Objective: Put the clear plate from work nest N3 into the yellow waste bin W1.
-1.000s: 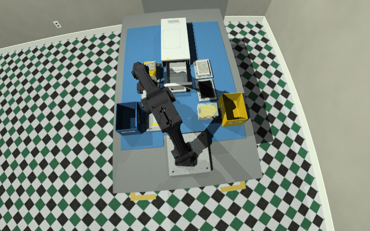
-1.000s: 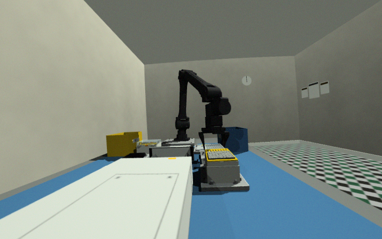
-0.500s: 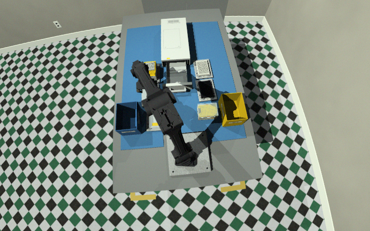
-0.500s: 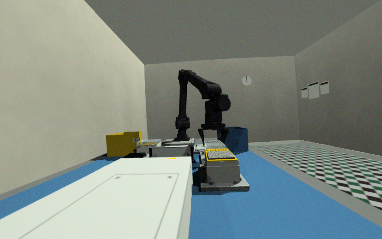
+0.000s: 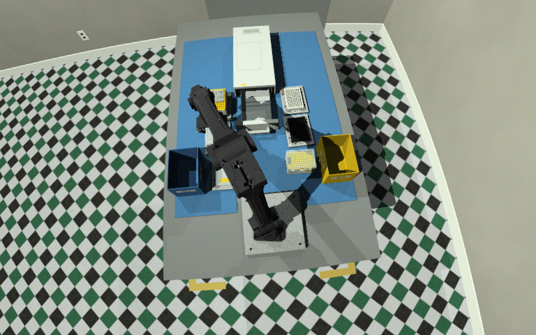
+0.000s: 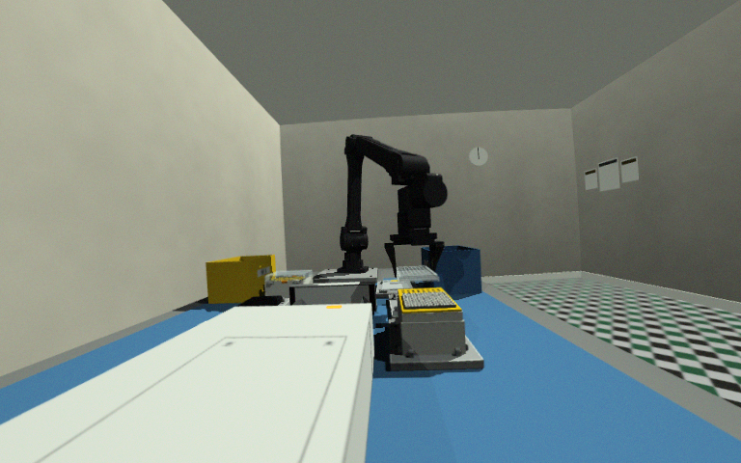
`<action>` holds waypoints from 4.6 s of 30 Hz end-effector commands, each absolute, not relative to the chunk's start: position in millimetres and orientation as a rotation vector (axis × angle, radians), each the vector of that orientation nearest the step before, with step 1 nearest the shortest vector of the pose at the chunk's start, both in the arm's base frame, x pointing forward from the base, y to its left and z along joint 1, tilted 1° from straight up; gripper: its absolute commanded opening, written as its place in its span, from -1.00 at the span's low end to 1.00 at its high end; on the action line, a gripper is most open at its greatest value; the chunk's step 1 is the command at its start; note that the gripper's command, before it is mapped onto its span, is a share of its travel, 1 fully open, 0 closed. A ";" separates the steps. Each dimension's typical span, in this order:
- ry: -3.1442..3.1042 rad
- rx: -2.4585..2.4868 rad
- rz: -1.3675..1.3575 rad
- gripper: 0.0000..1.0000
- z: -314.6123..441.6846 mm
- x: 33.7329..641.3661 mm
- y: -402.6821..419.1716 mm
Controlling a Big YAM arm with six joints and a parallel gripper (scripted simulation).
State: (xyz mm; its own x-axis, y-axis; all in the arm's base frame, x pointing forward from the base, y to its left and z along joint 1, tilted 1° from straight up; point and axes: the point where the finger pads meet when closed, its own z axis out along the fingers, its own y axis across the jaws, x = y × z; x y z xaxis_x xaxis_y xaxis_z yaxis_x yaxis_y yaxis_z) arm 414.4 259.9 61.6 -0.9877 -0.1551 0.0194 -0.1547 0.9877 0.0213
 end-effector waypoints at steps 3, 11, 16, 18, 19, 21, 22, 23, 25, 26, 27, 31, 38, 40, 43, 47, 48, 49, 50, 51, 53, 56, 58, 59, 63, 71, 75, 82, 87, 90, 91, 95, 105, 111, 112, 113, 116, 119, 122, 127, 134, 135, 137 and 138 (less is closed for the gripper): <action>-3.179 0.247 -0.081 -1.00 103.0 437.3 267.0; -3.180 0.245 -0.081 -1.00 111.3 437.5 265.9; -3.180 0.245 -0.081 -1.00 118.2 437.3 265.6; -3.180 0.246 -0.082 -1.00 121.0 437.1 265.6; -3.180 0.246 -0.082 -1.00 122.4 437.1 265.6; -3.173 0.244 -0.075 -1.00 120.8 437.0 265.3; -3.173 0.244 -0.075 -1.00 122.2 437.0 265.1; -3.177 0.244 -0.078 -1.00 125.8 437.1 265.0; -3.177 0.244 -0.078 -1.00 125.8 437.1 265.0; -3.164 0.243 -0.068 -1.00 121.4 432.9 263.1; -3.179 0.245 -0.081 -1.00 129.7 436.7 265.3; -3.181 0.245 -0.082 -1.00 136.2 436.8 264.6; -3.175 0.245 -0.077 -1.00 142.2 436.4 264.4; -3.181 0.245 -0.082 -1.00 148.6 436.3 264.1; -3.167 0.243 -0.070 -1.00 141.5 436.4 264.2; -3.182 0.245 -0.082 -1.00 155.5 436.1 263.7; -3.182 0.245 -0.082 -1.00 156.8 436.0 263.7; -3.182 0.245 -0.082 -1.00 158.2 435.9 263.7; -3.182 0.245 -0.082 -1.00 159.6 435.9 263.6; -3.181 0.245 -0.082 -1.00 160.6 435.9 263.5; -3.168 0.243 -0.071 -1.00 153.7 436.2 263.7; -3.148 0.246 -0.058 -1.00 141.0 427.3 264.4; -3.148 0.246 -0.058 -1.00 141.0 427.3 264.4; -3.148 0.246 -0.058 -1.00 141.0 427.3 264.4; -3.132 0.238 -0.041 -1.00 139.5 418.5 249.9; -3.152 0.241 -0.055 -1.00 138.6 419.1 231.6; -3.152 0.241 -0.054 -1.00 138.3 417.5 223.8; -3.152 0.241 -0.053 -1.00 137.6 414.2 208.1; -3.152 0.241 -0.051 -1.00 137.0 411.7 195.0; -3.152 0.241 -0.050 -1.00 136.7 410.1 187.1; -3.152 0.241 -0.050 -1.00 136.5 409.5 184.4; -3.152 0.241 -0.050 -1.00 136.3 408.5 179.2; -3.152 0.241 -0.046 -1.00 135.3 403.2 152.9; -3.158 0.241 -0.048 -1.00 137.6 403.4 143.3; -3.152 0.241 -0.045 -1.00 134.8 400.5 139.8; -3.152 0.241 -0.044 -1.00 134.7 400.0 137.2; -3.148 0.240 -0.042 -1.00 134.4 397.4 129.0; -3.152 0.241 -0.042 -1.00 134.1 396.8 121.4; -3.151 0.241 -0.040 -1.00 133.8 395.0 113.4; -3.151 0.241 -0.040 -1.00 133.6 393.6 105.6; -3.146 0.240 -0.036 -1.00 133.0 388.6 86.9; -3.147 0.240 -0.036 -1.00 132.9 388.3 84.3; -3.148 0.240 -0.035 -1.00 132.7 387.5 79.1; -3.148 0.240 -0.035 -1.00 132.6 387.0 76.5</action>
